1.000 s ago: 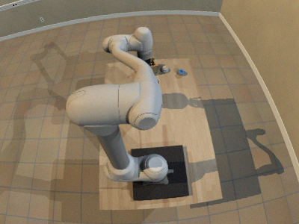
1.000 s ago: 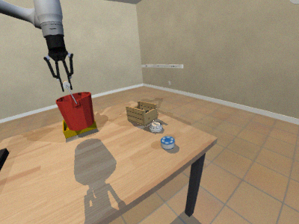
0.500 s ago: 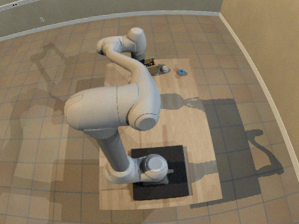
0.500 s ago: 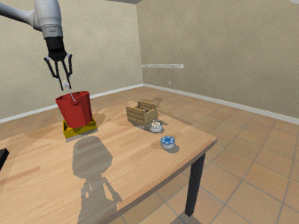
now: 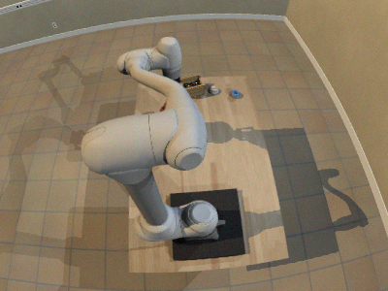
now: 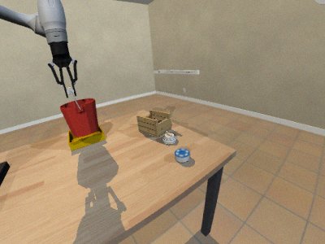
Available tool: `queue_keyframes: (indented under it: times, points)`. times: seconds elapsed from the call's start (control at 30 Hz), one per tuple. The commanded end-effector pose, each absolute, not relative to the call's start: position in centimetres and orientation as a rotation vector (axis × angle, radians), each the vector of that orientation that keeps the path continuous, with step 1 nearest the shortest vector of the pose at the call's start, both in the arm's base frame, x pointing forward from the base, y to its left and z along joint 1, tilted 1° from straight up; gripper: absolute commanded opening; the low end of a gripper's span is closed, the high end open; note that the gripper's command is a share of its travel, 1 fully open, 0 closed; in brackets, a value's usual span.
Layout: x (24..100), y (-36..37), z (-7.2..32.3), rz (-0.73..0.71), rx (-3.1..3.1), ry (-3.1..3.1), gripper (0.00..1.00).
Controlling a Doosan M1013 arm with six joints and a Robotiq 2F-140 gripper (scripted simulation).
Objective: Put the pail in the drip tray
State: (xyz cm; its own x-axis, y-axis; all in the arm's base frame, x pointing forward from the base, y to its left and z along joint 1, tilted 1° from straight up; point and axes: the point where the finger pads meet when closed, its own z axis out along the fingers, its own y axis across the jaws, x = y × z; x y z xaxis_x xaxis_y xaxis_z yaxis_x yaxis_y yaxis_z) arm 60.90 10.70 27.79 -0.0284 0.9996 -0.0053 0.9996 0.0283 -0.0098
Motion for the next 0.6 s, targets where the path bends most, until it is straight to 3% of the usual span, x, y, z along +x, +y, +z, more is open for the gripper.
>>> queue_keyframes:
  times: [0.0, 0.57]
  points:
    - [61.0, 12.2, 28.0, 0.009, -2.189, -2.251, 0.10]
    - [60.7, 15.8, 28.0, 0.011, -2.188, -2.250, 0.10]
